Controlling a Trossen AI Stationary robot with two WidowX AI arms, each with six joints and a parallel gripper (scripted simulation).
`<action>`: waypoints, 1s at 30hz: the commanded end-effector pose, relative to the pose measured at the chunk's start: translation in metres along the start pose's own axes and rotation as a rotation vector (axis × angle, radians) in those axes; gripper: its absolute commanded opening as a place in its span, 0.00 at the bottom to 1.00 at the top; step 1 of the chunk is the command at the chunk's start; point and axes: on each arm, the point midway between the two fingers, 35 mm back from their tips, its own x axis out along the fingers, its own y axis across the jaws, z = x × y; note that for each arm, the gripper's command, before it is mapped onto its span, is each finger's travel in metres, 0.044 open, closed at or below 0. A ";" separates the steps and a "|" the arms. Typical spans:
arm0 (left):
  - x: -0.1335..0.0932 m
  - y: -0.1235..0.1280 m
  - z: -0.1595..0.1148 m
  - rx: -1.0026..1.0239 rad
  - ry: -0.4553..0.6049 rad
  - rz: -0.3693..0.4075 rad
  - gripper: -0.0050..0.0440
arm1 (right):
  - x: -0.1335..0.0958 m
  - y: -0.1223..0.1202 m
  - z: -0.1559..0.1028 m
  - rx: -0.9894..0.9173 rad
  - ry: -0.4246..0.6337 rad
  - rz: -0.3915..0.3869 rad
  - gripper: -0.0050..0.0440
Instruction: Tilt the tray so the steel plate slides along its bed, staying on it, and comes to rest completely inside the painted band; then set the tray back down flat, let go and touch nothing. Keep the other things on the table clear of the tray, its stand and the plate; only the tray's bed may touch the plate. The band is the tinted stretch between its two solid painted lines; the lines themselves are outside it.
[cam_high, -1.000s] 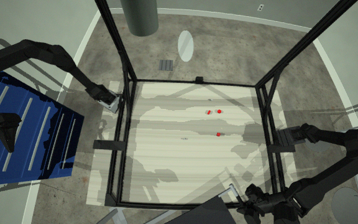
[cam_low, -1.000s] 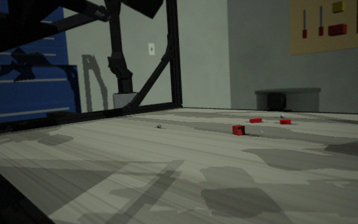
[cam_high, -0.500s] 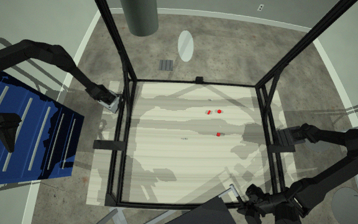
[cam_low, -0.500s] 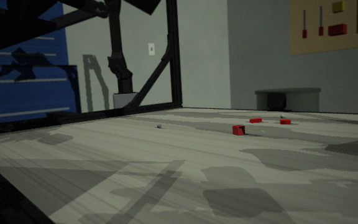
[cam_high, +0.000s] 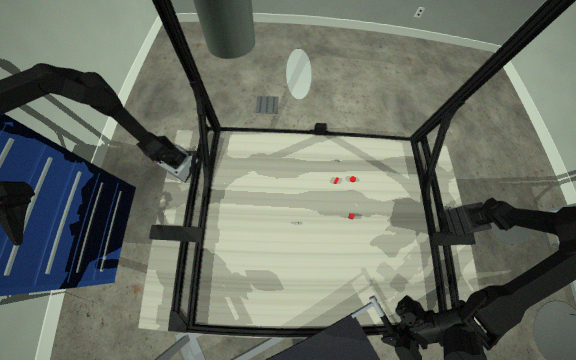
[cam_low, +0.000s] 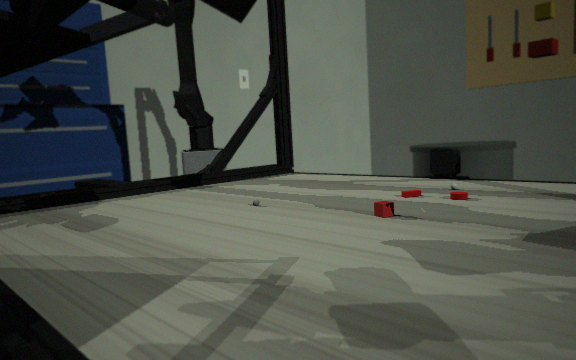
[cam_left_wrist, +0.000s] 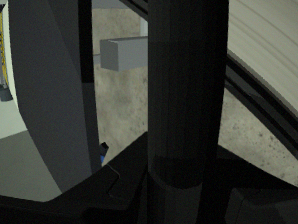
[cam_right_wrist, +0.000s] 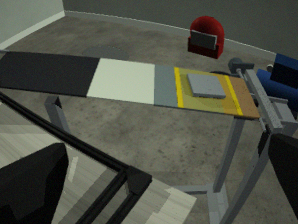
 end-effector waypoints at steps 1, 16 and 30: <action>0.001 -0.001 -0.001 0.000 0.002 0.005 0.10 | 0.000 0.000 0.000 -0.003 0.000 0.000 1.00; 0.021 -0.027 -0.001 0.000 0.002 -0.039 0.10 | 0.000 0.000 0.000 -0.003 0.000 0.000 1.00; 0.041 -0.050 -0.001 0.000 0.002 -0.080 0.10 | 0.000 0.000 0.000 -0.003 0.000 0.000 1.00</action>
